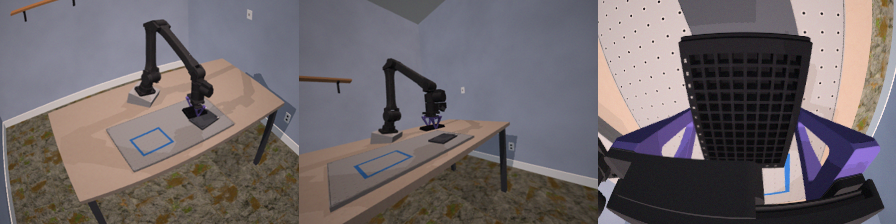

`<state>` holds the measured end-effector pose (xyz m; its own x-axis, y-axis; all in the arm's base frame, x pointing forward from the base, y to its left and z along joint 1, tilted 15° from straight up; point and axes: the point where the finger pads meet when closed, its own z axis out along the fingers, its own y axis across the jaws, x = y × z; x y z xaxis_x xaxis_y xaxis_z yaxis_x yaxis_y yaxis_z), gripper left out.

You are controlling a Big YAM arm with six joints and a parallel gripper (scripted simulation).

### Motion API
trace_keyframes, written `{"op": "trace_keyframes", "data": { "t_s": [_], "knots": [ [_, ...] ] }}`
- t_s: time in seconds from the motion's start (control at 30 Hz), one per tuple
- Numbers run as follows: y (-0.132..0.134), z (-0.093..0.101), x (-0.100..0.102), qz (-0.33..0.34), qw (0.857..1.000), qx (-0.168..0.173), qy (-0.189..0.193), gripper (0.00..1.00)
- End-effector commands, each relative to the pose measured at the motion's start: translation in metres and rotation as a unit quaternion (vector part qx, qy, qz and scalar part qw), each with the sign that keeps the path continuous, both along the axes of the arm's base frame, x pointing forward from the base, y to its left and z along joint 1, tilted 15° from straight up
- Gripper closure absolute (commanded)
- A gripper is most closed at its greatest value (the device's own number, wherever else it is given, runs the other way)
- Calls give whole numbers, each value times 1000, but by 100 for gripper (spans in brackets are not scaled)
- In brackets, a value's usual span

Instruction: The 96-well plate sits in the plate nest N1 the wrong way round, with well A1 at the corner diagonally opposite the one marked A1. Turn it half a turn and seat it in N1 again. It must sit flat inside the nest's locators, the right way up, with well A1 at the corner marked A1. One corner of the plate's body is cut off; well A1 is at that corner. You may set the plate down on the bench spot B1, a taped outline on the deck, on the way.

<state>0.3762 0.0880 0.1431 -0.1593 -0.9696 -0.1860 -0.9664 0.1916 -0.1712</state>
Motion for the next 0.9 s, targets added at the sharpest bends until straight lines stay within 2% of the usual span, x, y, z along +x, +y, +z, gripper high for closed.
{"op": "trace_keyframes", "data": {
  "t_s": [0.0,0.07,0.2,0.27,0.4,0.53,0.6,0.67,0.87],
  "knots": [
    [-11,12,6,11,1000,4,-27,100],
    [-18,7,6,11,1000,3,-22,100],
    [-24,17,15,11,999,4,-36,100],
    [-31,6,5,11,1000,2,-25,100],
    [-44,9,11,11,999,2,-32,100],
    [-58,-3,4,11,1000,1,-20,100],
    [-64,3,13,11,1000,0,-29,100],
    [-71,-7,7,11,1000,0,-18,100],
    [-85,-11,8,11,1000,0,-16,100]
  ]
}}
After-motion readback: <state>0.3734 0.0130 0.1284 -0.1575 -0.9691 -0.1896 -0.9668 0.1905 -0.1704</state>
